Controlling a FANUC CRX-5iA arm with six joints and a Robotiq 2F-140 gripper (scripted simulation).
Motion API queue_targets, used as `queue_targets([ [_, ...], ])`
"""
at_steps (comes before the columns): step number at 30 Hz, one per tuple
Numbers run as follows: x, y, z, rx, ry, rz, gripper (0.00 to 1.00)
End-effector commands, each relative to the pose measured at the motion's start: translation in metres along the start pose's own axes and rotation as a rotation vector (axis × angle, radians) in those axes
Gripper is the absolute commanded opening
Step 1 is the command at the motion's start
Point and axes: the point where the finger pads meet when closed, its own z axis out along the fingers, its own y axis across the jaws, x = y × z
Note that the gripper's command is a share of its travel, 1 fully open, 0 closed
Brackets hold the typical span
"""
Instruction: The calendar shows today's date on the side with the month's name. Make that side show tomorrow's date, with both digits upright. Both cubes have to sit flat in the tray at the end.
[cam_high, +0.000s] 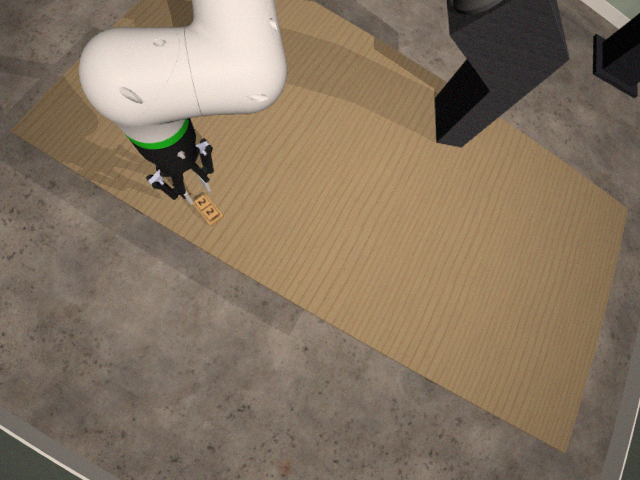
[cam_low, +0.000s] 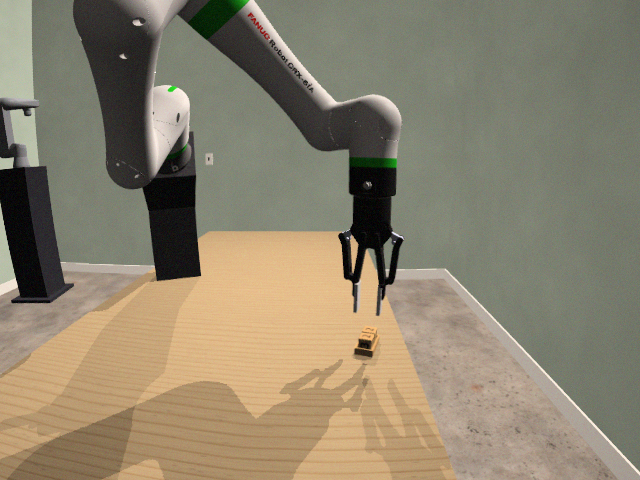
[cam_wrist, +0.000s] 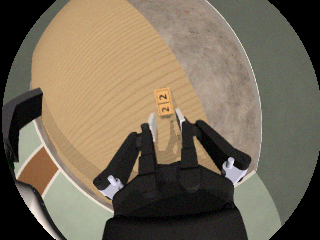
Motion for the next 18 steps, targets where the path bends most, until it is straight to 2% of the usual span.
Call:
queue_targets([
  [1, 0.0001, 0.0002, -0.0002, 0.000, 0.000, 0.000, 0.35],
  [18, 0.0001, 0.0002, 0.0016, 0.000, 0.000, 0.000, 0.35],
])
